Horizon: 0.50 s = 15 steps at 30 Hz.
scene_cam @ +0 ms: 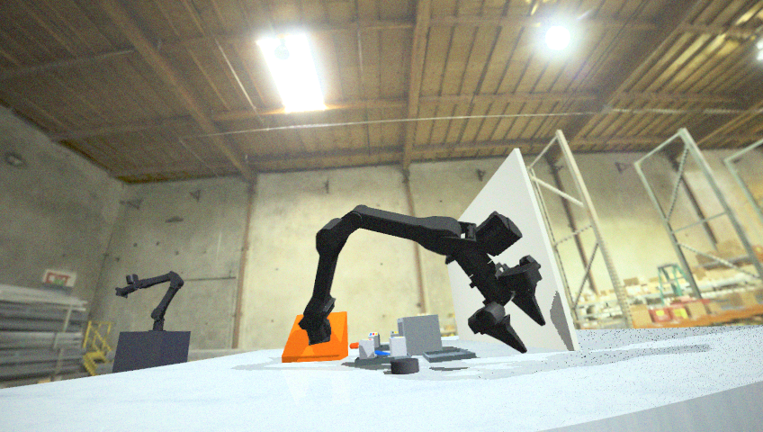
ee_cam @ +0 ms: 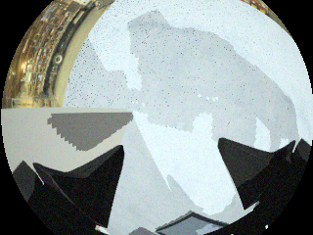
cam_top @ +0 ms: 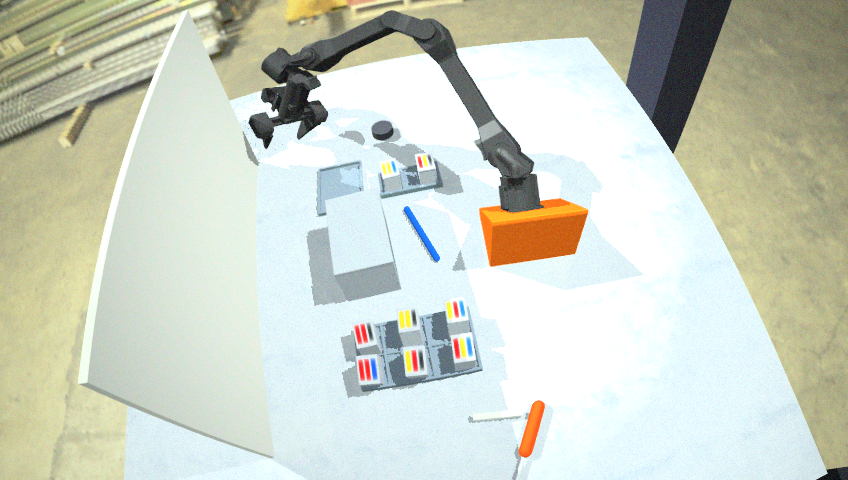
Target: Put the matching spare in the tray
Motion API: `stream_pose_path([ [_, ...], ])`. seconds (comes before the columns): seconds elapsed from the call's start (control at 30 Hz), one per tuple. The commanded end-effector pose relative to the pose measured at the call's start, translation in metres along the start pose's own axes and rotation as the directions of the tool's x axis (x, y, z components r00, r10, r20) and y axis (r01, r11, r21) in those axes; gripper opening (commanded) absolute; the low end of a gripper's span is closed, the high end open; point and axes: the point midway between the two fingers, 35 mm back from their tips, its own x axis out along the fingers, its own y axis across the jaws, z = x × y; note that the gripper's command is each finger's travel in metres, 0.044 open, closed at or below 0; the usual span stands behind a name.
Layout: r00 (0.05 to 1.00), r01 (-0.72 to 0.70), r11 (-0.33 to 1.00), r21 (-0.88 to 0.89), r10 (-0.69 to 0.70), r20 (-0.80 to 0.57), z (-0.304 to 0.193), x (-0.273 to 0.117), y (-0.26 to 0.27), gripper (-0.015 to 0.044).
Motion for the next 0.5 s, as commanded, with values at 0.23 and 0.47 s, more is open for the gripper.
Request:
stream_pose_path([
  [0.23,0.952,-0.069,0.917,-0.393,-0.057,-0.300,-0.122,-0.037,0.079,0.0440],
  [0.47,0.917,-0.146,0.784,-0.603,-0.121,-0.380,-0.194,-0.081,0.131,0.0440],
])
